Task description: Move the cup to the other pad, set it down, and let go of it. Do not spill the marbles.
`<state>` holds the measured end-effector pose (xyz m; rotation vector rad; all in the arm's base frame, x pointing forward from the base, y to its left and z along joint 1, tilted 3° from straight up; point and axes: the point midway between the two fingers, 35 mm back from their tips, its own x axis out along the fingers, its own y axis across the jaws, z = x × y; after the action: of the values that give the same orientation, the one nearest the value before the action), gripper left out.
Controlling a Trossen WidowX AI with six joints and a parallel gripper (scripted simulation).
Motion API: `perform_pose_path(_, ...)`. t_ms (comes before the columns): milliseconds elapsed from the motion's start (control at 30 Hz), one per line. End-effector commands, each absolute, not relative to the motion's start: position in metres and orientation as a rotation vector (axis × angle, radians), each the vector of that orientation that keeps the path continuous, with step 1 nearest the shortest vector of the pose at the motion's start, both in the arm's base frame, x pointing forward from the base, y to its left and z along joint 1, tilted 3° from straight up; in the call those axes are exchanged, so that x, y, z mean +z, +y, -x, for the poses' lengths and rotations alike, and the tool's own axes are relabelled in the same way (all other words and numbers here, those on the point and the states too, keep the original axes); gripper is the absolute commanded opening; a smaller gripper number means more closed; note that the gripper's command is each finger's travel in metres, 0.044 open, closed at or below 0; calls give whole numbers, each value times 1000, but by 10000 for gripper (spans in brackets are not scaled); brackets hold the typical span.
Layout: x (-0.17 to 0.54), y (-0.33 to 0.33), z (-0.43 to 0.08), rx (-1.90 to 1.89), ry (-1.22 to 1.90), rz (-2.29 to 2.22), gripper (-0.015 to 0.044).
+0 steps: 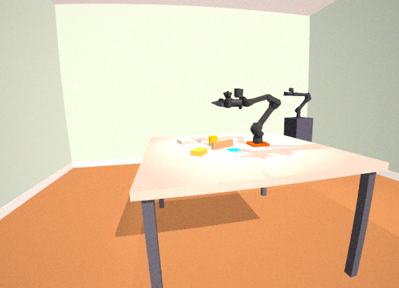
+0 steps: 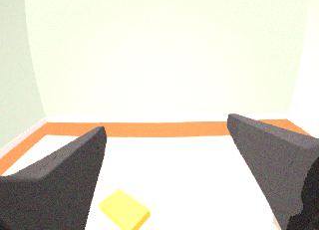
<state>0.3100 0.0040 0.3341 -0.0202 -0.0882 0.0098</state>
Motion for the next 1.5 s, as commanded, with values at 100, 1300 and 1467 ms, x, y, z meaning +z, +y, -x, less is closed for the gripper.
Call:
perform_pose_path(100, 317, -6, -324, -14, 29, 108, 295)
perform_pose_path(1300, 133, -103, -299, 754, 1350, 774, 167)
perform_pose_path(1467, 126, -103, -300, 754, 1349, 774, 167)
